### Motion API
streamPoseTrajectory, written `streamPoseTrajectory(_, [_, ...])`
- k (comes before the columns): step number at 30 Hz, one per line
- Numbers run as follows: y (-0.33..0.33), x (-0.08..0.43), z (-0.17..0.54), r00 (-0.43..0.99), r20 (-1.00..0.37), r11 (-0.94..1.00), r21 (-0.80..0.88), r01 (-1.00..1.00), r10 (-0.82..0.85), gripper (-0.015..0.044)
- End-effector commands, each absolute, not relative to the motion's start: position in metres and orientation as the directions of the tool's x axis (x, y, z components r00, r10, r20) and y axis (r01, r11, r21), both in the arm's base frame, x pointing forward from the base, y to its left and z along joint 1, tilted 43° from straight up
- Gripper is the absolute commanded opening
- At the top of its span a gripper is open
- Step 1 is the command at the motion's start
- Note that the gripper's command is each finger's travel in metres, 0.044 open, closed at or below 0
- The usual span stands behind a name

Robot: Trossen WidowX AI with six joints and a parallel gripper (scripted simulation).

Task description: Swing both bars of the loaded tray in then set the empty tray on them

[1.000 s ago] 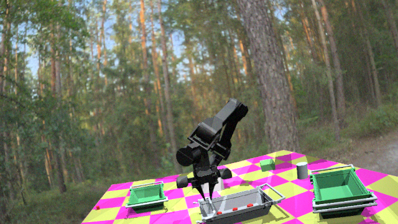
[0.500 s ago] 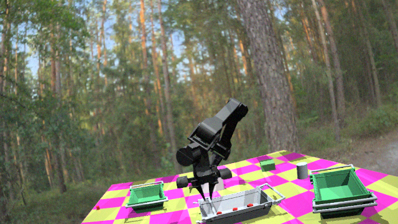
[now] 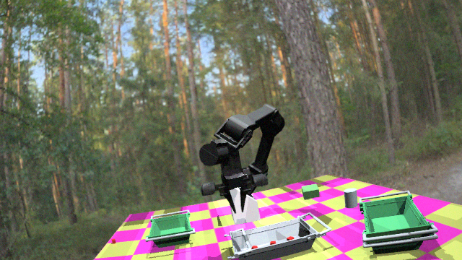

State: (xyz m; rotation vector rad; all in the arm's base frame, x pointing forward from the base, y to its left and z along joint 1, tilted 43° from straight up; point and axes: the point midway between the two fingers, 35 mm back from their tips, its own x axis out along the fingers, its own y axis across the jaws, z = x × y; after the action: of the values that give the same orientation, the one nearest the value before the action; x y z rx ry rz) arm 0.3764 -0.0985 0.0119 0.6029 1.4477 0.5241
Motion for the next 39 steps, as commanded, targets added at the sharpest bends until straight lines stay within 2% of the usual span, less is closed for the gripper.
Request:
streamPoseTrajectory(1, [-0.043,0.389,0.035,0.031,-0.751,0.751,0.661,0.013,0.66,0.0084])
streamPoseTrajectory(7, [0.035,0.394,0.083,0.035,-0.754,0.754,0.657,0.006,0.656,0.0084])
streamPoseTrajectory(14, [0.12,0.374,0.136,0.03,-0.732,0.732,0.681,-0.002,0.681,0.0084])
streamPoseTrajectory(39, [0.163,0.375,0.094,0.03,-0.729,0.729,0.684,-0.003,0.684,0.0084])
